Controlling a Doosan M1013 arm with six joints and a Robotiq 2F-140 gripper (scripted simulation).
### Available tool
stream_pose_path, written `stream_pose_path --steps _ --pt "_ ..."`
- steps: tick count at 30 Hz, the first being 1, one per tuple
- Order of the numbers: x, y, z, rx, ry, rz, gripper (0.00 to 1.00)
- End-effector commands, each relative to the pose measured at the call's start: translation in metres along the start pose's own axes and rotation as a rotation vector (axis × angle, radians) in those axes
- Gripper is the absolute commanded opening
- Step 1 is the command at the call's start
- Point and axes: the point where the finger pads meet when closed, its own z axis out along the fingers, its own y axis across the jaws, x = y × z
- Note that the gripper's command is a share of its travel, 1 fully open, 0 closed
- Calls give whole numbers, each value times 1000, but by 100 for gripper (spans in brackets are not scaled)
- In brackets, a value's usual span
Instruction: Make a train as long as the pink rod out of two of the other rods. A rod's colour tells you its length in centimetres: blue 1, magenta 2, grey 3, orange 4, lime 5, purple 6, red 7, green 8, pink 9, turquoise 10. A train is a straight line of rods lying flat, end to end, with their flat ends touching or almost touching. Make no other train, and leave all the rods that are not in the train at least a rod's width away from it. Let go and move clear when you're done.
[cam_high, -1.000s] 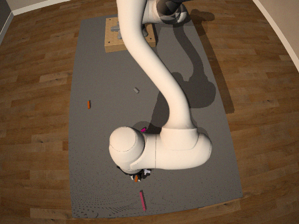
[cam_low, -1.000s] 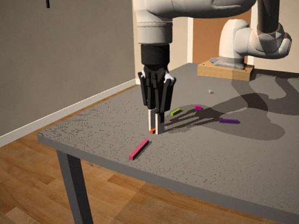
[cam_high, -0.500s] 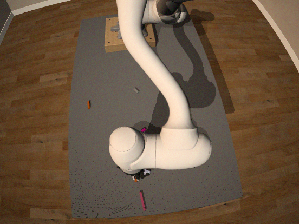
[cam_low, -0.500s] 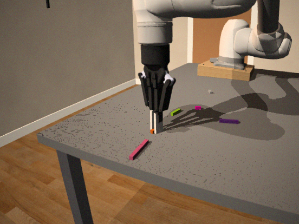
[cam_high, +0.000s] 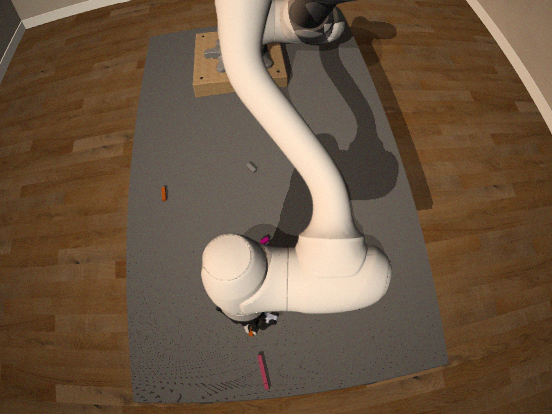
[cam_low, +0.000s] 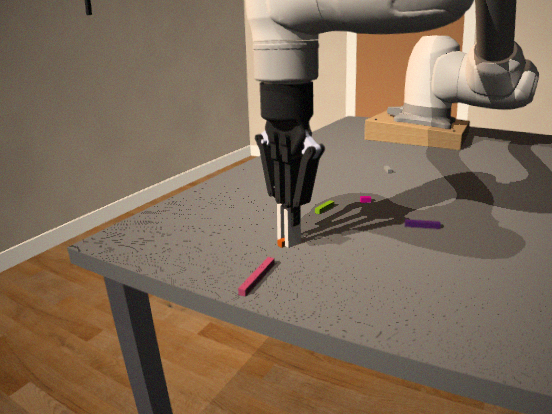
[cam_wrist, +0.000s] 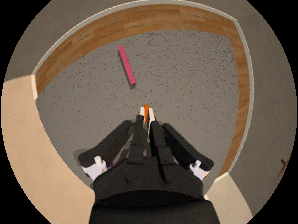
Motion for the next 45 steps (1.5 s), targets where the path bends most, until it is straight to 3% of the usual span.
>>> stream_pose_path --steps 1,12,17,19,25,29,42,45 --pt "0 0 0 0 0 0 12" --pt "0 0 -6 0 0 0 12" --pt "0 0 -33 0 0 0 12" --pt "0 0 -33 0 0 0 12" --pt "0 0 -79 0 0 0 12" --pt "0 0 -97 0 0 0 12" --pt "-1 0 -100 0 0 2 12" --pt "-23 20 -104 0 0 84 12"
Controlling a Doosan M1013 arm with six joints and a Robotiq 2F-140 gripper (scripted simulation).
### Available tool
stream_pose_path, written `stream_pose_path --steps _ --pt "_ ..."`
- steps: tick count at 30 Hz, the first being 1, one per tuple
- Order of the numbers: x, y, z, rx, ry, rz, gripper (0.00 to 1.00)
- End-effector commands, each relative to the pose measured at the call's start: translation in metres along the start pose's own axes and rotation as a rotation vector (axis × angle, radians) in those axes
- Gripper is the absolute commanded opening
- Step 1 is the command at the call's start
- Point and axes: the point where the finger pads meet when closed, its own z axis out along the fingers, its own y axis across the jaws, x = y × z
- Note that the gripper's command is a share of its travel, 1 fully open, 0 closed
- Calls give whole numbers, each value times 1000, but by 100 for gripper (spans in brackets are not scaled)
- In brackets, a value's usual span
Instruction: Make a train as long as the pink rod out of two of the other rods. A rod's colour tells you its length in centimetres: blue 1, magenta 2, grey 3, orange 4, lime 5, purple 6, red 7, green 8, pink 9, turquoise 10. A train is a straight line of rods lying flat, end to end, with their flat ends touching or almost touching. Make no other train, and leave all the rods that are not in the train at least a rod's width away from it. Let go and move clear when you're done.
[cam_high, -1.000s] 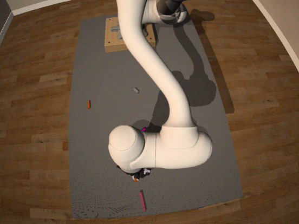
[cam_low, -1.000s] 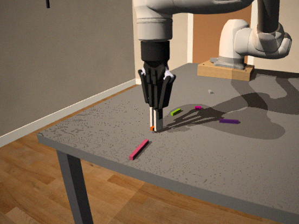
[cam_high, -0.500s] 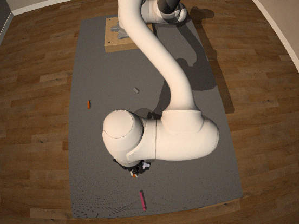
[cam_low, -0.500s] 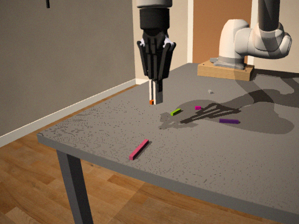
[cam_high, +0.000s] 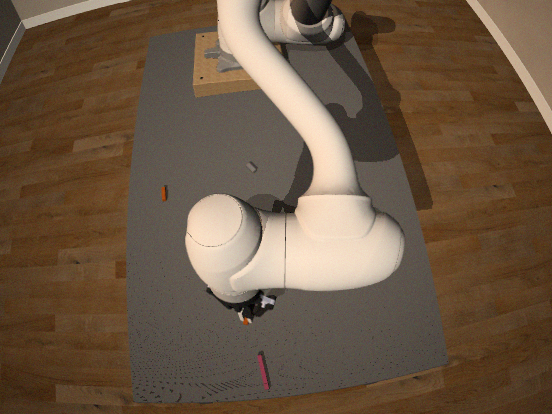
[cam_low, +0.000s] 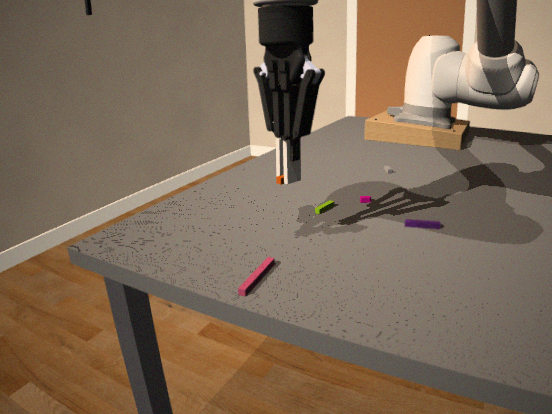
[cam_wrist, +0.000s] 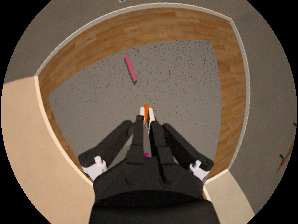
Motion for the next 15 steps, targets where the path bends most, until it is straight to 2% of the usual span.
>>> stream_pose_path --steps 1,6,8,9,15 --pt "-32 27 -5 0 0 112 12" --pt "-66 54 -8 0 0 225 12" --pt "-66 54 -8 0 0 225 12" --pt "-88 69 -9 1 0 293 12" --pt "-133 98 -10 1 0 424 12"
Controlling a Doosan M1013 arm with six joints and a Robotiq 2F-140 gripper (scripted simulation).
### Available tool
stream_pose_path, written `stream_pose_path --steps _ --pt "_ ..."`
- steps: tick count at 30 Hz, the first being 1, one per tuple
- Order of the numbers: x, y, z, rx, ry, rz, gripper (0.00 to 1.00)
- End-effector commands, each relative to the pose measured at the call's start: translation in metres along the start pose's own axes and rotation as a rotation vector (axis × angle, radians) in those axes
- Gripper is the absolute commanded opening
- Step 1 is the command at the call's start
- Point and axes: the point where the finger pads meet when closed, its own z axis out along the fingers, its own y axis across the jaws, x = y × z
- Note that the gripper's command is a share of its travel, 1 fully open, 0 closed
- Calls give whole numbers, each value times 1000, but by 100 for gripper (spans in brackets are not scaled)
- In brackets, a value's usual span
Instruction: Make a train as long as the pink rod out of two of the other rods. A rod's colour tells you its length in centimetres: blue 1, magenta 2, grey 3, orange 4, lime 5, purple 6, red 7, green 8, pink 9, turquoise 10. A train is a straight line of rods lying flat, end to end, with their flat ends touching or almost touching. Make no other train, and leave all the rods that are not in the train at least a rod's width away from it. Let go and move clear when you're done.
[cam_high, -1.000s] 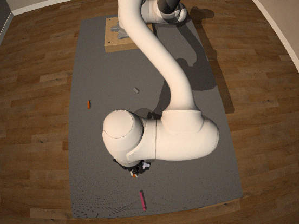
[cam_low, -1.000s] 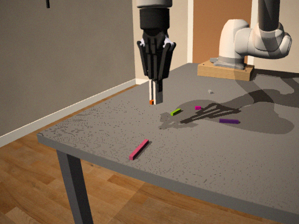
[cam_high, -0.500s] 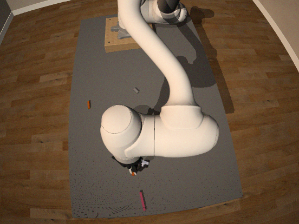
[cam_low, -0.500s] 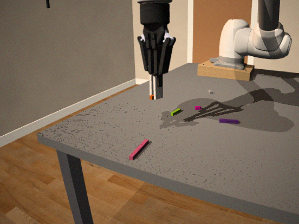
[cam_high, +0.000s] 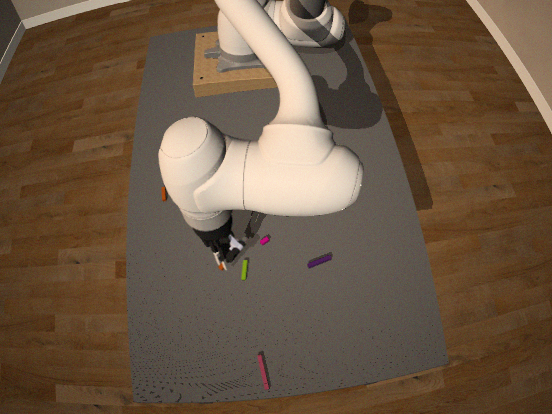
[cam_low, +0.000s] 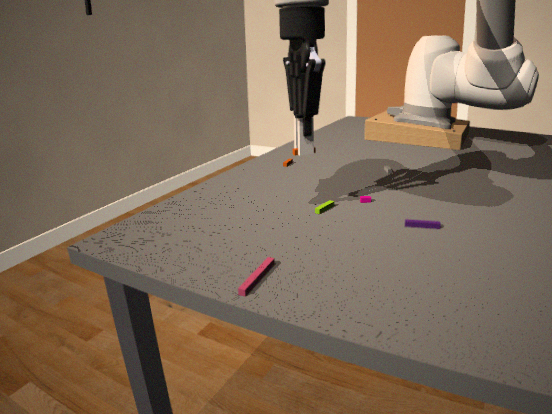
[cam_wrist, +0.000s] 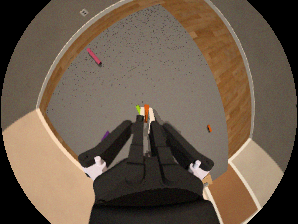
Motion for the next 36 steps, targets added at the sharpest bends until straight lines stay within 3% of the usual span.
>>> stream_pose_path --steps 1,8,10,11,17,36 --pt "-26 33 -1 1 7 103 12" --pt "-71 83 2 2 6 264 12" --pt "-71 83 2 2 6 264 12" --pt "-90 102 5 2 6 327 12" --pt "-127 136 11 2 6 443 12" --pt "-128 137 14 2 6 447 12"
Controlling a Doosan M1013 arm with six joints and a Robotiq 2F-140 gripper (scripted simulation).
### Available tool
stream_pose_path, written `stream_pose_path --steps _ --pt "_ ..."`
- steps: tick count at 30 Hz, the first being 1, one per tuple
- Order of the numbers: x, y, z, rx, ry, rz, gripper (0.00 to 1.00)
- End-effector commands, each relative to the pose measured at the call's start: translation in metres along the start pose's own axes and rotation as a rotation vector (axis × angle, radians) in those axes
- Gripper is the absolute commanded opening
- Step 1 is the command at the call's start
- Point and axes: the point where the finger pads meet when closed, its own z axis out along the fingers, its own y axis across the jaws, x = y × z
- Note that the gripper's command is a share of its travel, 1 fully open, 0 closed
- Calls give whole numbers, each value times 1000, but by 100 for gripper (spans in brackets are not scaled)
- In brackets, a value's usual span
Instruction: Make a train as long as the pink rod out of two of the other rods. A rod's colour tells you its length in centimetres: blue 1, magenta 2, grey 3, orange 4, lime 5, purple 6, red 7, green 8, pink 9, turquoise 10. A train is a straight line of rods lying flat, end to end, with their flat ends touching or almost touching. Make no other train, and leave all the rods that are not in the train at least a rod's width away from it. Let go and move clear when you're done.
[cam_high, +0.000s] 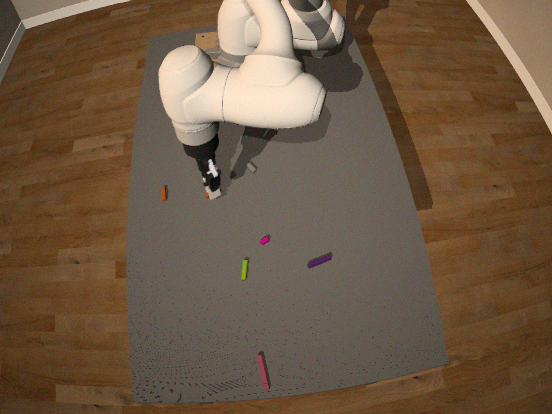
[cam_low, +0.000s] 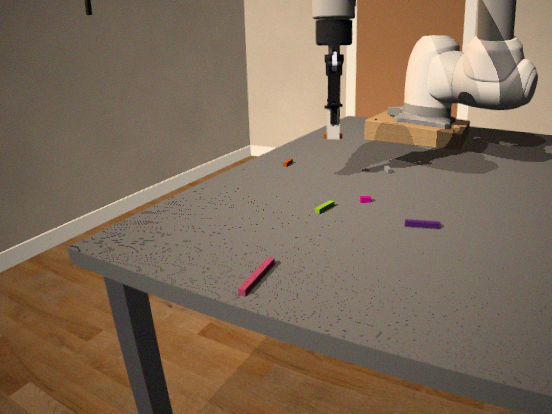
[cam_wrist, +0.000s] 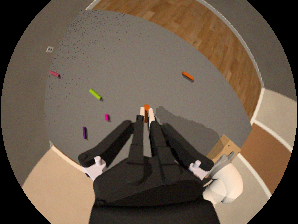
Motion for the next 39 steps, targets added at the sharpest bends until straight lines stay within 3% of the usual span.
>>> stream_pose_path --steps 1,8,23,39 --pt "0 0 4 0 0 0 12" --pt "0 0 18 0 0 0 12" --pt "1 1 77 0 0 0 12" --pt "1 1 85 0 0 0 12"
